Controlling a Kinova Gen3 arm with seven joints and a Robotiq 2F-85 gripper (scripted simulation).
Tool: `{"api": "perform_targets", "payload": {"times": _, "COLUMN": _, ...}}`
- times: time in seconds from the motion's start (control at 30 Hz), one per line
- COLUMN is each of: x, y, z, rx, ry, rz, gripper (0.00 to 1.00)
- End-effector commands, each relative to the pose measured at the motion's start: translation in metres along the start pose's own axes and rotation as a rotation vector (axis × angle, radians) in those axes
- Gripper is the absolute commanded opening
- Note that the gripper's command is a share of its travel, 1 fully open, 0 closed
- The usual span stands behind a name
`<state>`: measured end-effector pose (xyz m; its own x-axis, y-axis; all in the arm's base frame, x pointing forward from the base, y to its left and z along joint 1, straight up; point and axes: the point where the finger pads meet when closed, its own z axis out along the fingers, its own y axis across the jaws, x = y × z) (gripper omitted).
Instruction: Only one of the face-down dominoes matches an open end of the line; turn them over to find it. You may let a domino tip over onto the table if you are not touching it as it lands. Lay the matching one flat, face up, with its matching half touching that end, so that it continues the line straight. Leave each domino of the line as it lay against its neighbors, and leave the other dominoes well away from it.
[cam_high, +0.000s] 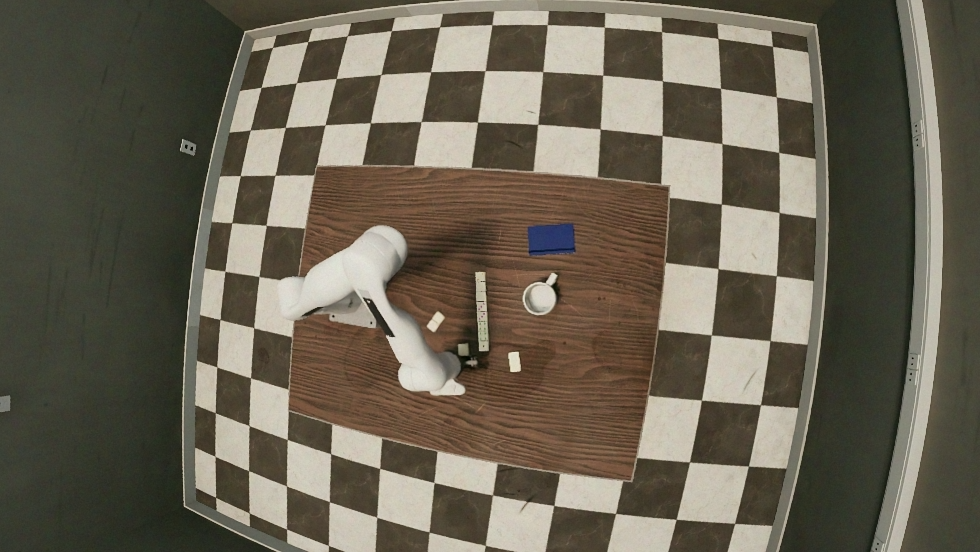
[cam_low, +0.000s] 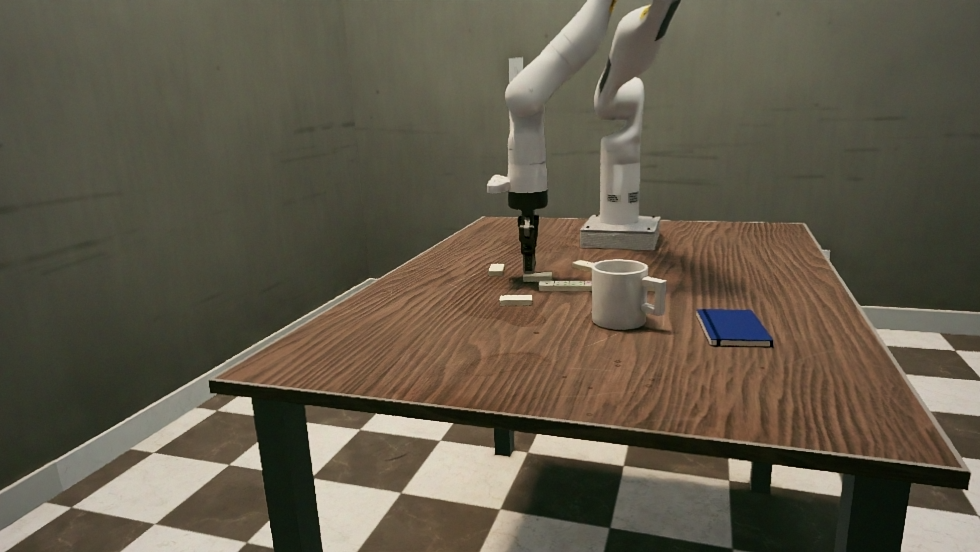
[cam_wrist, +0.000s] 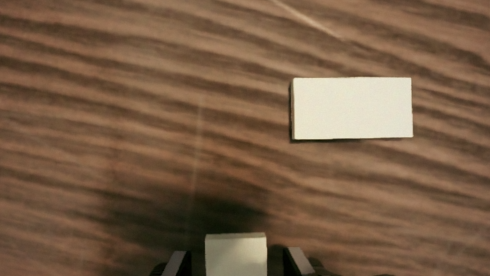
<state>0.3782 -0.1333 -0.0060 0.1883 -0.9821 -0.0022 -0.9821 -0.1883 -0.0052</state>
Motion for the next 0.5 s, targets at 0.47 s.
{"api": "perform_targets", "payload": {"times": 0.47, "x": 0.002, "y": 0.000, "z": -0.014, "rx": 0.002, "ry": -0.138, "rz": 0.000, "gripper": 0.50}}
